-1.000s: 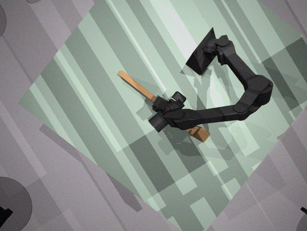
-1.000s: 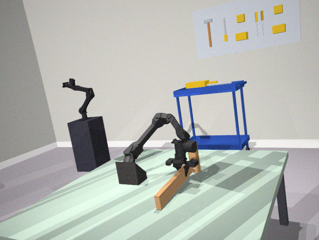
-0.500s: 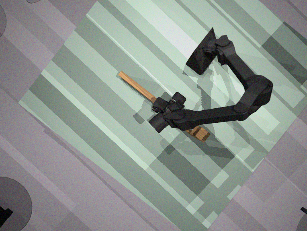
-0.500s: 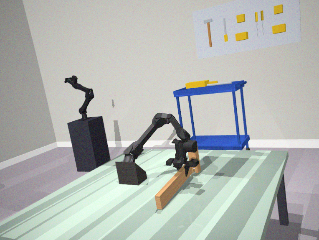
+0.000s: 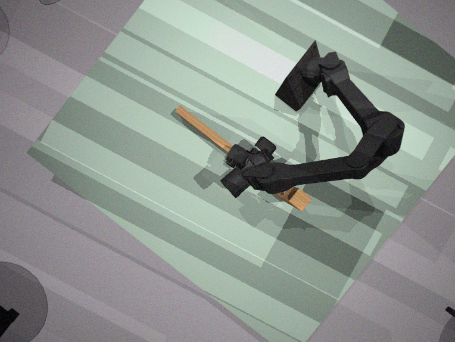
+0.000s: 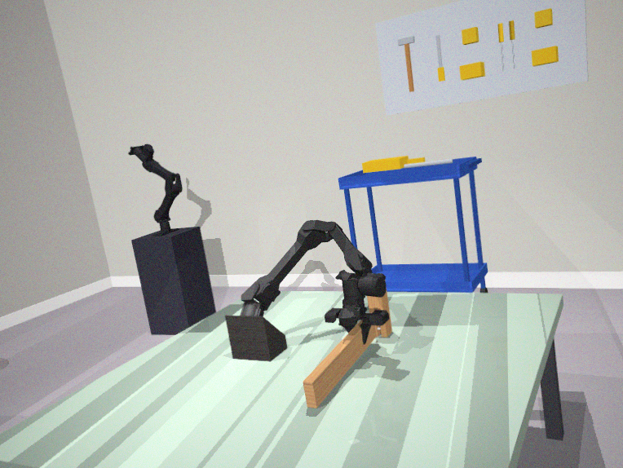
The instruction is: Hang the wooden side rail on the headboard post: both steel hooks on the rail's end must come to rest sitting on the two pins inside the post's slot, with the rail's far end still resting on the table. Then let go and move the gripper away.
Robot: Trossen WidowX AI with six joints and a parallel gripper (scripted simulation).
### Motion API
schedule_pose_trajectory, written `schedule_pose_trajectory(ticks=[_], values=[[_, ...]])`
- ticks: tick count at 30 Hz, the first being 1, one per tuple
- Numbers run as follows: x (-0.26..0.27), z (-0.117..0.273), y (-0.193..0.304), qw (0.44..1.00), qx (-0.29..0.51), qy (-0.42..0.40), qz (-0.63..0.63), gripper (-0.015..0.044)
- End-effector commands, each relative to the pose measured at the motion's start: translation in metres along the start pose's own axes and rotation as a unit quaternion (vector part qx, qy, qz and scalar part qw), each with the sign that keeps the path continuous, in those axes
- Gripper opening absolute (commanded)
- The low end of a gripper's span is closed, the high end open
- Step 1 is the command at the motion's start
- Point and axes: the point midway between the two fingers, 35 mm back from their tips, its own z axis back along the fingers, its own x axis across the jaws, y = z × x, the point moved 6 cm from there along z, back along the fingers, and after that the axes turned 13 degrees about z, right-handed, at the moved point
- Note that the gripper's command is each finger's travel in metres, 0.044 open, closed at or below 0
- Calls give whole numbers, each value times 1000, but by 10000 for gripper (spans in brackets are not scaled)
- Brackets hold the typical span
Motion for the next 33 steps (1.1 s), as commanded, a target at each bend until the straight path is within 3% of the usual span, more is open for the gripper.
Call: schedule_pose_trajectory(ticks=[1, 33], values=[[3, 4, 1, 1000, -4, -7, 3, 0], [2, 4, 5, 1000, -4, -7, 3, 0]])
